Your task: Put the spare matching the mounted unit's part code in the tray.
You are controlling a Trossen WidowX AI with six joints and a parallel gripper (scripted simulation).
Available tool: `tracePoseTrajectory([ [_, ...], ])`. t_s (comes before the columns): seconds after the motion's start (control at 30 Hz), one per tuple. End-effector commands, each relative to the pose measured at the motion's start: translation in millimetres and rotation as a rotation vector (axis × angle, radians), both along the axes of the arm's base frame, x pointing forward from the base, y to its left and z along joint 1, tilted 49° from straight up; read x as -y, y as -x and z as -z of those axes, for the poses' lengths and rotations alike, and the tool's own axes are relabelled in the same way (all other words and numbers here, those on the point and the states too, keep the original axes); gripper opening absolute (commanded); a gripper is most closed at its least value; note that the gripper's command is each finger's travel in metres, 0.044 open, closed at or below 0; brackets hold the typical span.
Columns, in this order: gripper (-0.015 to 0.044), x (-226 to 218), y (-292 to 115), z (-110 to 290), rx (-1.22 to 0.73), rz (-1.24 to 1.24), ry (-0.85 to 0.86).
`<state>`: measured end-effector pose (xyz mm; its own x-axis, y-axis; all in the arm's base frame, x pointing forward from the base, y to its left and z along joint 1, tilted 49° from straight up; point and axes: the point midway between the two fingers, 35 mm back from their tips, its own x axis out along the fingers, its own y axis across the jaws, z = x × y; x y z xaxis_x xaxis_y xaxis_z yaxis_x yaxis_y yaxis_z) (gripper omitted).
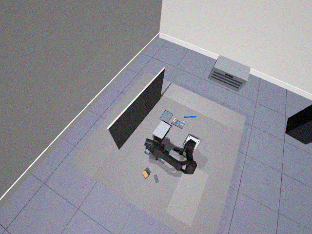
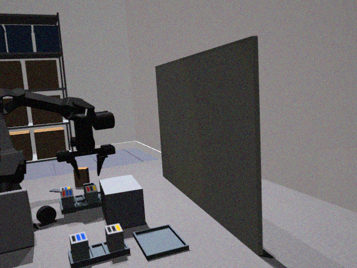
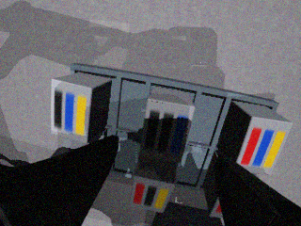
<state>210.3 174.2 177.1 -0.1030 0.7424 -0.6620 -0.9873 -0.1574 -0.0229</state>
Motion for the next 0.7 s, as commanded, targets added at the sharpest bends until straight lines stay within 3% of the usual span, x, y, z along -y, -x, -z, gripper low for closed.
tracePoseTrajectory([
  [0.0,0.03,-6,2,8,-0.009,-0.001,0.007],
  [0.67,0.03,-30,4,28,-0.008,-0.001,0.003],
])
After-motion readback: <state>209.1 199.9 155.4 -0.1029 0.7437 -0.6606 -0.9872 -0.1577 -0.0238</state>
